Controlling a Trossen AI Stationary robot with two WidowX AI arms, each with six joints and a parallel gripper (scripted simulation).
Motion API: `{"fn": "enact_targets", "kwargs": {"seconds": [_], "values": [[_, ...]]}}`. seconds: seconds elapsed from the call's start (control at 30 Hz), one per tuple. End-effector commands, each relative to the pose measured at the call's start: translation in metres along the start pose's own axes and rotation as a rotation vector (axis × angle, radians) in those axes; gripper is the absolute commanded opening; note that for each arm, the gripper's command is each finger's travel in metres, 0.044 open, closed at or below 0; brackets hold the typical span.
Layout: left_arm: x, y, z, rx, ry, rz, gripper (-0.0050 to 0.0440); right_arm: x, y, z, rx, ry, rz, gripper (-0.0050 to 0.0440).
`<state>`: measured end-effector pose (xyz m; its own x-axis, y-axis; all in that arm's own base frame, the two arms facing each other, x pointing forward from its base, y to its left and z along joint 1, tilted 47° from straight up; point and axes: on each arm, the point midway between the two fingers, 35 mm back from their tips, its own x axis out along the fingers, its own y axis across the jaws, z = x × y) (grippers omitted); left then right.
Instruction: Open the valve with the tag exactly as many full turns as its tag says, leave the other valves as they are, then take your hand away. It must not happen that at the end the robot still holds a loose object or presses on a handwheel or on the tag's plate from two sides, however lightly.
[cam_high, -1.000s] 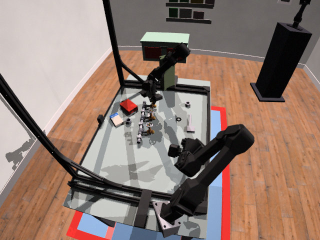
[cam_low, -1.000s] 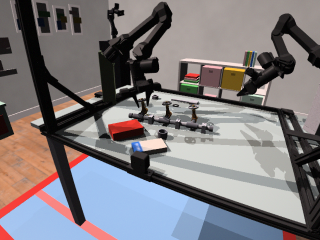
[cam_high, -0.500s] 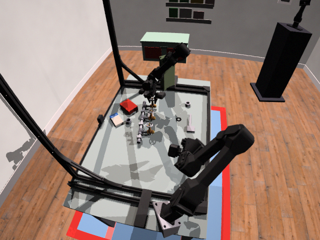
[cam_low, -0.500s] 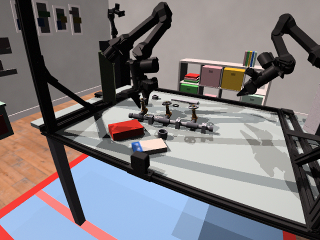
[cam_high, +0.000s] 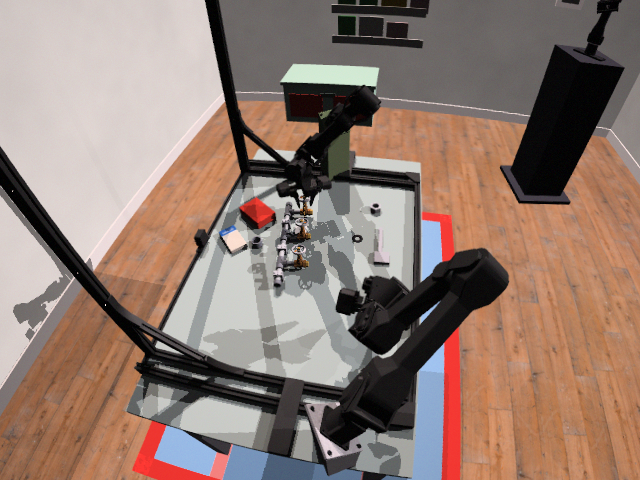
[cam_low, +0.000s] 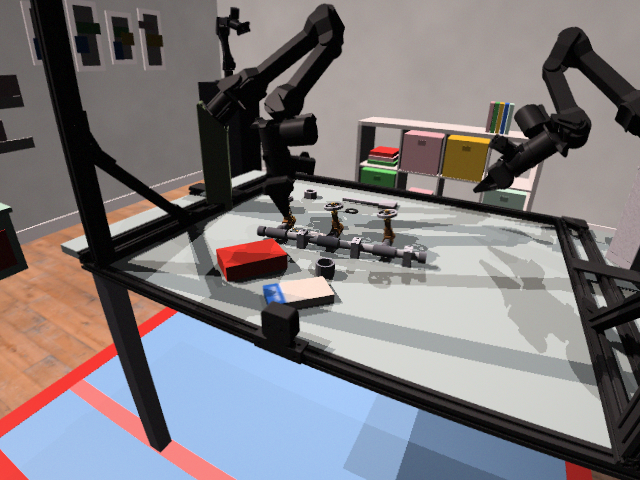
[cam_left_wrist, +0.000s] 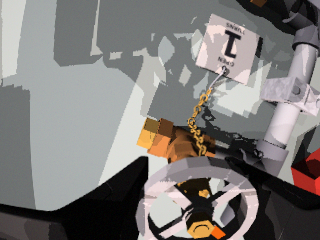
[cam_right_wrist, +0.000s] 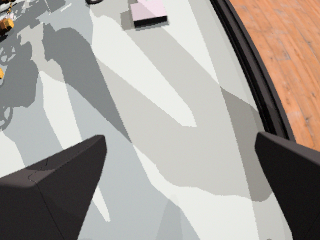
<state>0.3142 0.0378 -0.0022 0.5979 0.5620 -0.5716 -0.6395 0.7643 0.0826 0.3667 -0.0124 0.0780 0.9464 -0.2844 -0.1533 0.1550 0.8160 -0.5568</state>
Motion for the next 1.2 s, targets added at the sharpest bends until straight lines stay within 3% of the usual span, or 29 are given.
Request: {"fn": "enact_targets", "kwargs": {"seconds": [0.0,0.13,0.37,0.7,0.77,0.97,1.17], "values": [[0.0,0.0001,0.0,-0.22,-0.004,0.0,0.0,0.0,0.0,0.0,0.0,0.0,0.0,0.04],[0.0,0.0001,0.0,-0.438,-0.006,0.0,0.0,0.0,0.0,0.0,0.0,0.0,0.0,0.04],[0.0,0.0001,0.0,-0.487,-0.006,0.0,0.0,0.0,0.0,0.0,0.0,0.0,0.0,0.04],[0.0,0.0001,0.0,-0.452,-0.004,0.0,0.024,0.0,0.0,0.0,0.0,0.0,0.0,0.04],[0.0,0.0001,0.0,-0.452,-0.004,0.0,0.024,0.0,0.0,0.0,0.0,0.0,0.0,0.04],[0.0,0.0001,0.0,-0.452,-0.004,0.0,0.0384,0.0,0.0,0.0,0.0,0.0,0.0,0.04],[0.0,0.0001,0.0,-0.452,-0.004,0.0,0.04,0.0,0.0,0.0,0.0,0.0,0.0,0.04]]}}
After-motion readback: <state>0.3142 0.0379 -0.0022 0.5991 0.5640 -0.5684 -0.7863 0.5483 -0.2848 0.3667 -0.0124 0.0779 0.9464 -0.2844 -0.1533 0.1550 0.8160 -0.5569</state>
